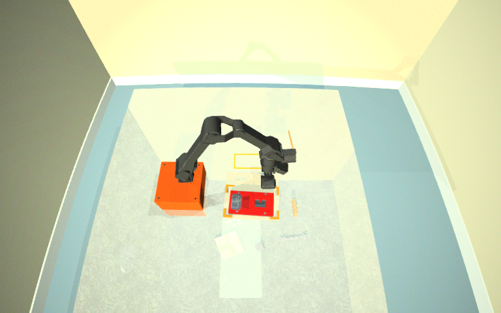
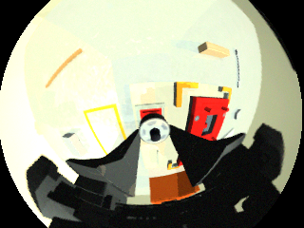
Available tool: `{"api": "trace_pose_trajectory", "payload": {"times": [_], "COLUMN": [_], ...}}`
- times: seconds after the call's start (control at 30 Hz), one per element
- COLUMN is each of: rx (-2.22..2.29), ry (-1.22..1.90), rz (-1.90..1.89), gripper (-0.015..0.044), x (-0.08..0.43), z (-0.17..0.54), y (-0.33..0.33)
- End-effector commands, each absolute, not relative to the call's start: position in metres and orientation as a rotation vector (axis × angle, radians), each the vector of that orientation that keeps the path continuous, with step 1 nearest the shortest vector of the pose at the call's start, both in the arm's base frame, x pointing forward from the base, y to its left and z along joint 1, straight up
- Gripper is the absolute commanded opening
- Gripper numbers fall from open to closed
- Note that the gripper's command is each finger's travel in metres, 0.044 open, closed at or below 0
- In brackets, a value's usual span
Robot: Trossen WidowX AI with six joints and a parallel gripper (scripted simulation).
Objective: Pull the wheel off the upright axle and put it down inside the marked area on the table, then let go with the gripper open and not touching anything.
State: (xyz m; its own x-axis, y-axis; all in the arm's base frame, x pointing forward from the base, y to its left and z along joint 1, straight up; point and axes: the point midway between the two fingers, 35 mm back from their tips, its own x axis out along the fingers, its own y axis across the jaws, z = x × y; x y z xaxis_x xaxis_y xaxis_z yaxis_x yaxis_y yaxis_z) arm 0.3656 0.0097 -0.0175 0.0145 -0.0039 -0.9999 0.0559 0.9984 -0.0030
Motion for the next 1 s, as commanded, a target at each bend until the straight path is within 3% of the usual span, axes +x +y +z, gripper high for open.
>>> {"api": "trace_pose_trajectory", "payload": {"times": [0.0,0.97], "rx": [0.041,0.041], "ry": [1.546,1.543], "rz": [-0.046,-0.044], "gripper": [0.0000,0.0000], "x": [0.3665,0.3664], "z": [-0.0099,-0.0003], "y": [0.0095,0.0096]}}
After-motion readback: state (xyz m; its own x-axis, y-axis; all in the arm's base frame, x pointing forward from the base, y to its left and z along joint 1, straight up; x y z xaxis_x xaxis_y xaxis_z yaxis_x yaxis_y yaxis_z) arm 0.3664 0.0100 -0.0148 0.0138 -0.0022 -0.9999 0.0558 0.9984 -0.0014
